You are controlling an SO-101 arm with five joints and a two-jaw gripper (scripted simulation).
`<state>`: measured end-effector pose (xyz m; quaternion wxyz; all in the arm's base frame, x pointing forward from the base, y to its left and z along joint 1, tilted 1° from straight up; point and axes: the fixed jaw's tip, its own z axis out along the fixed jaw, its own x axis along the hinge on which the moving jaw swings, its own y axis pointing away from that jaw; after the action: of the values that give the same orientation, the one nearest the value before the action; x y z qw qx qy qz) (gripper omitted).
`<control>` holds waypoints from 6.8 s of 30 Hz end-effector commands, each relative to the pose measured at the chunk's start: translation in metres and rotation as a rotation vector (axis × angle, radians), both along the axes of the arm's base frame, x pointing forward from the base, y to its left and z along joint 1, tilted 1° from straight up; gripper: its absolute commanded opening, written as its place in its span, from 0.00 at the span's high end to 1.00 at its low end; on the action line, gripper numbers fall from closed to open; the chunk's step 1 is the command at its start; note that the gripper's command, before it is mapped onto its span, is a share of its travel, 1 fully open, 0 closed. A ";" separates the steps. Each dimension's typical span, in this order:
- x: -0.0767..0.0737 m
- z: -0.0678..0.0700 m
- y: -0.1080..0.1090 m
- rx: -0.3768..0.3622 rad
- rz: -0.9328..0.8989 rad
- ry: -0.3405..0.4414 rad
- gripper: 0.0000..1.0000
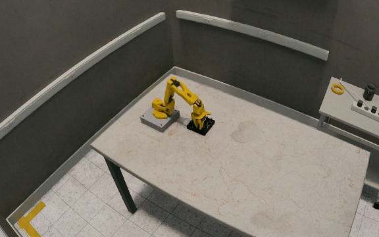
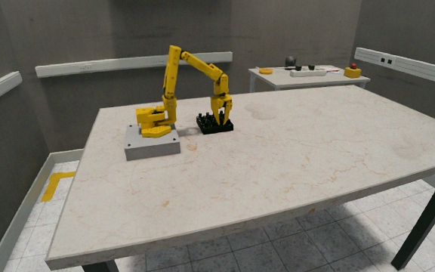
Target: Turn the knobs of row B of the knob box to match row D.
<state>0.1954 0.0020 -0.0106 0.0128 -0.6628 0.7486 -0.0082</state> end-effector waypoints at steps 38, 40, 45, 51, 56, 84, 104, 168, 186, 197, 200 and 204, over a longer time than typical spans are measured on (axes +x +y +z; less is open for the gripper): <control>-0.002 -0.002 -0.005 -0.017 0.649 0.018 0.99; -0.002 -0.002 -0.005 -0.018 0.684 0.018 0.99; -0.001 -0.002 -0.005 -0.019 0.736 0.017 0.99; -0.001 -0.002 -0.005 -0.020 0.781 0.017 0.99; -0.001 -0.002 -0.005 -0.020 0.792 0.017 0.99; -0.001 -0.002 -0.005 -0.020 0.806 0.017 0.99; -0.003 -0.002 -0.006 -0.020 0.806 0.017 0.93; -0.004 0.036 -0.007 -0.020 0.806 0.017 0.92; -0.022 0.039 -0.007 -0.020 0.806 0.017 0.92; -0.031 0.040 -0.007 -0.021 0.806 0.017 0.92; -0.031 0.040 -0.007 -0.021 0.806 0.017 0.92; -0.031 0.040 -0.007 -0.020 0.804 0.017 0.92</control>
<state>0.1661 -0.0039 0.0285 0.0013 -0.9026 0.4305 -0.0041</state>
